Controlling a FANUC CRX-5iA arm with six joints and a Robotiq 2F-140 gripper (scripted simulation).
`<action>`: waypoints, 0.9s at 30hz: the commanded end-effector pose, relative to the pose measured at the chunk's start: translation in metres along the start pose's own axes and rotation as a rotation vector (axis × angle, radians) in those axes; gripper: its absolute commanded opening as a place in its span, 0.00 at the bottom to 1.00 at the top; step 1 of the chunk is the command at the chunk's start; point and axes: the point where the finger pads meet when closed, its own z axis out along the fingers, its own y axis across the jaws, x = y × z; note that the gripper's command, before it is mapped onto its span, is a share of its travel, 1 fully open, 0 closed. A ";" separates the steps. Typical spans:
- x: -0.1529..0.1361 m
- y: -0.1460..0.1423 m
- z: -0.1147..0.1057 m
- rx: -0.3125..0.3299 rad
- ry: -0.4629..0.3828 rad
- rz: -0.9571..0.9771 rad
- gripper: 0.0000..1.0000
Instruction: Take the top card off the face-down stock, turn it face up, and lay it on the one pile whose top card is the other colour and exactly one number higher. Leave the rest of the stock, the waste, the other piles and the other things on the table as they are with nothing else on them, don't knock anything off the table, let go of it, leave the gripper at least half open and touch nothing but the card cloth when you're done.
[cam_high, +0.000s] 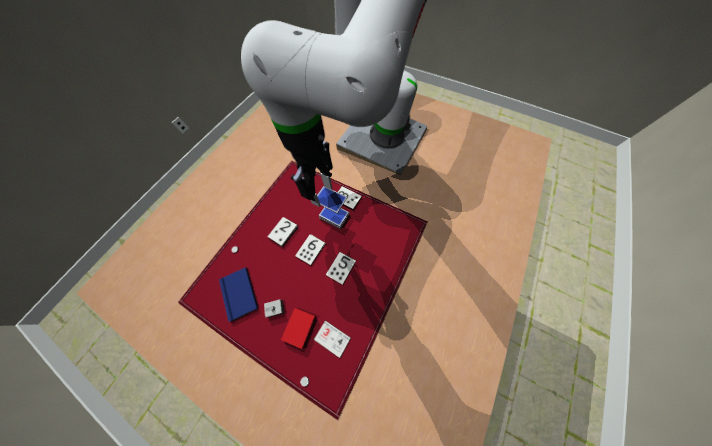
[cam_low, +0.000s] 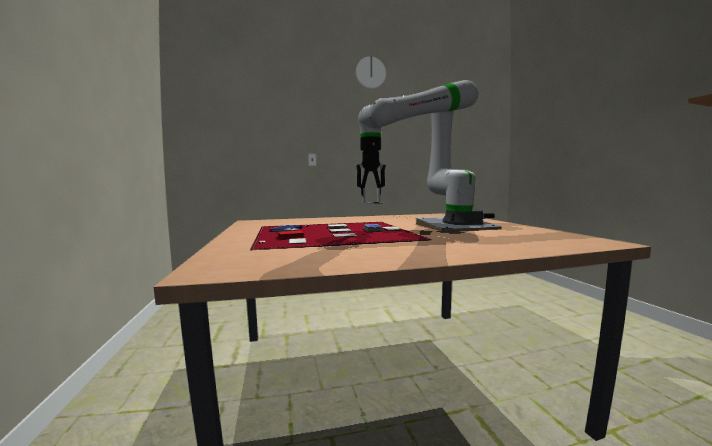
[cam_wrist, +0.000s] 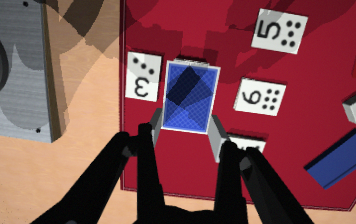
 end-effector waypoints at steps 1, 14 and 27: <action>0.000 0.000 0.000 0.000 0.000 0.000 0.40; 0.034 0.002 0.000 0.000 0.000 0.000 0.40; 0.092 0.006 0.000 0.000 0.000 0.000 0.40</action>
